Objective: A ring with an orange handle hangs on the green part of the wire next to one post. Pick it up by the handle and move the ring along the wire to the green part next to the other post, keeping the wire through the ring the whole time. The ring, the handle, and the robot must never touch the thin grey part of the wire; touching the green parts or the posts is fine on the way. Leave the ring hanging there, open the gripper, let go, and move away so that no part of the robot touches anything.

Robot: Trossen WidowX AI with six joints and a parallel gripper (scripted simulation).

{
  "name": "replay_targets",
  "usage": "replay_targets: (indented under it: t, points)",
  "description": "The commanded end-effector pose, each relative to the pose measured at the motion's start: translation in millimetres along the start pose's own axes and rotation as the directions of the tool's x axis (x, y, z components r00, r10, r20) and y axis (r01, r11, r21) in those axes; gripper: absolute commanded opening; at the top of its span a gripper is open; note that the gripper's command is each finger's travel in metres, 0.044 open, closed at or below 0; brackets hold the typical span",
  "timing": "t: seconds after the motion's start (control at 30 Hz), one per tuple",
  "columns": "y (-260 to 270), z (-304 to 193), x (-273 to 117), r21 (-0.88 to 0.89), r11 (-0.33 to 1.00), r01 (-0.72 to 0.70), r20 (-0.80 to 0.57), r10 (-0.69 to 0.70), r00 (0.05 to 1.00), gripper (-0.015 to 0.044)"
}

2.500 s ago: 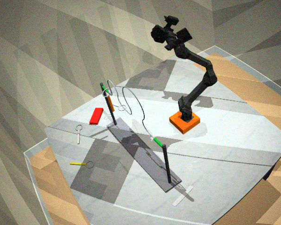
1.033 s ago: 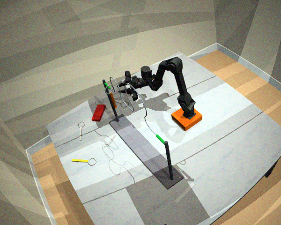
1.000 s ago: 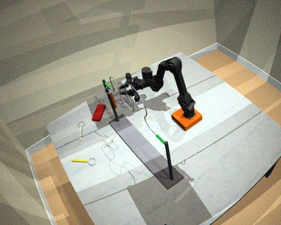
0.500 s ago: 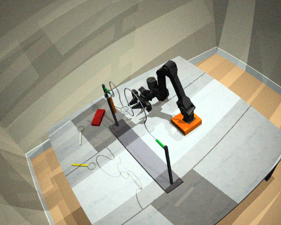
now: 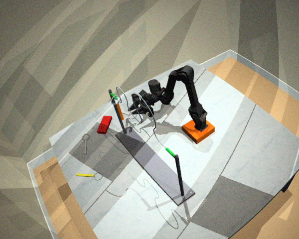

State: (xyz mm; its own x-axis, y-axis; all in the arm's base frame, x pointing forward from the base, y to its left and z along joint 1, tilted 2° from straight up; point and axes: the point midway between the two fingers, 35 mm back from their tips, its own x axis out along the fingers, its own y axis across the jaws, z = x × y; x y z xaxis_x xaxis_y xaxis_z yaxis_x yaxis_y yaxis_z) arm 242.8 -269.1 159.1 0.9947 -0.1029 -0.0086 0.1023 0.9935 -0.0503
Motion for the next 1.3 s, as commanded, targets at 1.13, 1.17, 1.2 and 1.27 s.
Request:
replay_targets:
  t: [1.13, 1.17, 1.2, 1.27]
  points:
    - [-2.3, 4.2, 56.2, 0.008, 1.000, 0.004, 0.001, -0.004, 1.000, 0.0160]
    - [-2.2, 4.2, 57.8, 0.008, 1.000, 0.004, 0.002, -0.004, 1.000, 0.0160]
    - [-2.1, 4.3, 59.4, 0.008, 1.000, 0.004, 0.002, -0.004, 1.000, 0.0160]
    - [-1.8, 4.3, 62.6, 0.008, 1.000, 0.004, 0.002, -0.004, 1.000, 0.0160]
